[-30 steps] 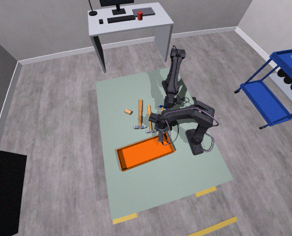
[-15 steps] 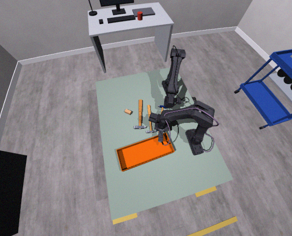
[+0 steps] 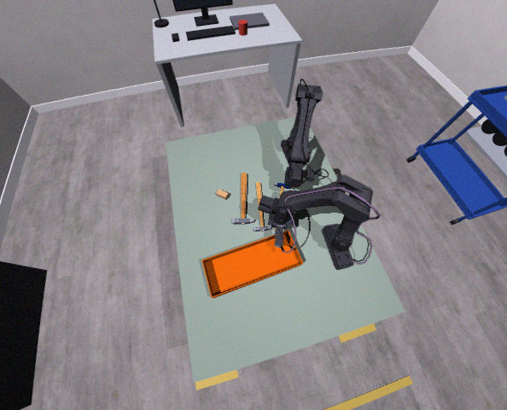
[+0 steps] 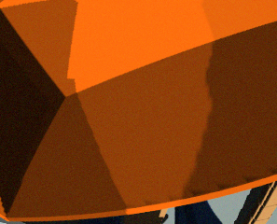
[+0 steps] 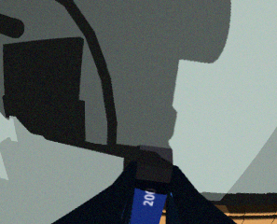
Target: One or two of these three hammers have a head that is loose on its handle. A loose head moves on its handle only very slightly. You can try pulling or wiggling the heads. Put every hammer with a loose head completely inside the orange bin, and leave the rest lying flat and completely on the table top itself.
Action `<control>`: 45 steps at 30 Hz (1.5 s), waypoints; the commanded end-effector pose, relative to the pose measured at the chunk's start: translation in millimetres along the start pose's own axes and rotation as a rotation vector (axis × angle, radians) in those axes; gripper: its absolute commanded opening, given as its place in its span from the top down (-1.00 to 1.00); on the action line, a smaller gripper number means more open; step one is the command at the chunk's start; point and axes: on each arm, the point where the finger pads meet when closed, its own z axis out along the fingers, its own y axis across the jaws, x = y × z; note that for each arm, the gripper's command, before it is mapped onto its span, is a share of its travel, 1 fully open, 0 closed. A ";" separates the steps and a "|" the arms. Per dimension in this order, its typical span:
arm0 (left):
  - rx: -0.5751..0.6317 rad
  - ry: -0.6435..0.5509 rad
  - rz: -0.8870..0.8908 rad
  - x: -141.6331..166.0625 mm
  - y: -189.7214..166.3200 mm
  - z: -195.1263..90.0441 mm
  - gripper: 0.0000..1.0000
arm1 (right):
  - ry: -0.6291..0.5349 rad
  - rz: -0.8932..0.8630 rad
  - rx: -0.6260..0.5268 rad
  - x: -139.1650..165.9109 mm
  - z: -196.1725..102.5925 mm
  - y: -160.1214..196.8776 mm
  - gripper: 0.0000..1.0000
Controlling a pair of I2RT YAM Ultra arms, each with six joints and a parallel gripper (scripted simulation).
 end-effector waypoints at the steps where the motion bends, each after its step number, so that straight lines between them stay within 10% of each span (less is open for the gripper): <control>1: -0.018 -0.031 -0.007 -5.2 1.7 2.7 0.59 | -0.001 -0.008 0.016 -1.6 -1.5 0.7 0.77; 23: -0.040 -0.094 -0.024 -22.4 9.6 6.1 0.59 | -0.004 -0.012 -0.105 -2.0 0.9 33.8 0.77; 45: 0.006 -0.005 0.007 0.8 -3.8 -0.5 0.59 | 0.001 -0.001 0.082 0.1 -1.6 9.7 0.77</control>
